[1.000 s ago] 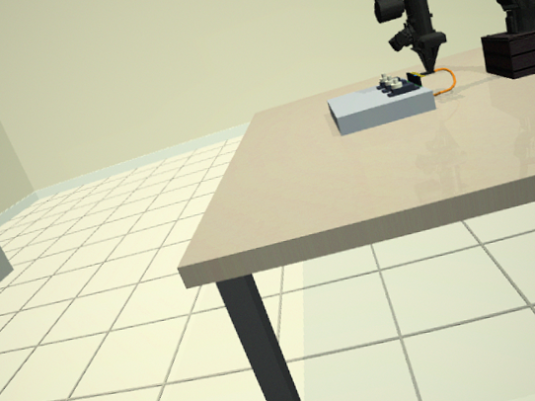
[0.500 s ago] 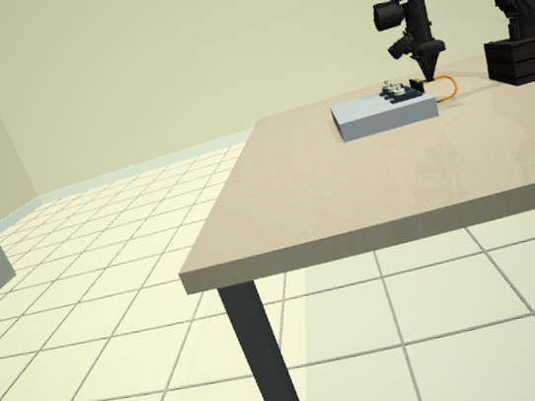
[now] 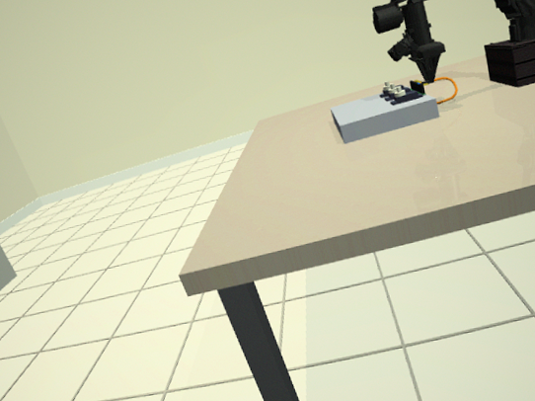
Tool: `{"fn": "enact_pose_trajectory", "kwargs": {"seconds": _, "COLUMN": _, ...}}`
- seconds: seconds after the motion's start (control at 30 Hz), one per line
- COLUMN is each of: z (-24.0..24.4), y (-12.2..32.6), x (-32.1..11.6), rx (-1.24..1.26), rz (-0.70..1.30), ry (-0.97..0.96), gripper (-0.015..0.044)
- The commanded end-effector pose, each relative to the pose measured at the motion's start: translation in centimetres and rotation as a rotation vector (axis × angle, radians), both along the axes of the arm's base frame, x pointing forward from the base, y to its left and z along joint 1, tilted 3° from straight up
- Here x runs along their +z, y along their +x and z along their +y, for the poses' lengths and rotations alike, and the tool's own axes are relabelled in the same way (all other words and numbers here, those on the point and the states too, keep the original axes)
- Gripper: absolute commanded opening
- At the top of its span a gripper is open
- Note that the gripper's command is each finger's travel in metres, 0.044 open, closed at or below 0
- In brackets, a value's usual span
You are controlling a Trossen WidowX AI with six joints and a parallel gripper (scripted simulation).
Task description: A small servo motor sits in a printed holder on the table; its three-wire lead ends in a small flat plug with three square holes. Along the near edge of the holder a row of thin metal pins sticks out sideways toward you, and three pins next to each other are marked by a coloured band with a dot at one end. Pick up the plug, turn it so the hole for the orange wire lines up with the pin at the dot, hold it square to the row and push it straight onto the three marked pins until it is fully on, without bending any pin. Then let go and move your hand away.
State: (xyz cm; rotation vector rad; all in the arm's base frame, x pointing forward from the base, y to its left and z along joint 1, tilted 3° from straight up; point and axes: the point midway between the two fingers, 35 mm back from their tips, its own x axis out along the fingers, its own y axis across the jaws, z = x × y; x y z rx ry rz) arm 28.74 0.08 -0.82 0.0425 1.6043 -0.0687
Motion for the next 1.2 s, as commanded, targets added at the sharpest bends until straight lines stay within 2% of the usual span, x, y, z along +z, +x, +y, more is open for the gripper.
{"fn": "enact_pose_trajectory", "kwargs": {"seconds": 0.0, "z": 0.0, "y": 0.3, "x": 2.3, "rx": 0.005, "rz": -0.007, "ry": -0.001, "gripper": 0.0315}}
{"fn": "enact_pose_trajectory", "kwargs": {"seconds": 0.1, "z": 0.1, "y": 0.3, "x": 5.5, "rx": 0.005, "rz": -0.007, "ry": -0.001, "gripper": 0.0394}}
{"fn": "enact_pose_trajectory", "kwargs": {"seconds": 0.17, "z": 0.1, "y": 0.3, "x": 5.8, "rx": 0.005, "rz": -0.007, "ry": -0.001, "gripper": 0.0440}}
{"fn": "enact_pose_trajectory", "kwargs": {"seconds": 1.17, "z": 0.1, "y": 0.3, "x": 5.8, "rx": 0.005, "rz": -0.007, "ry": -0.001, "gripper": 0.0440}}
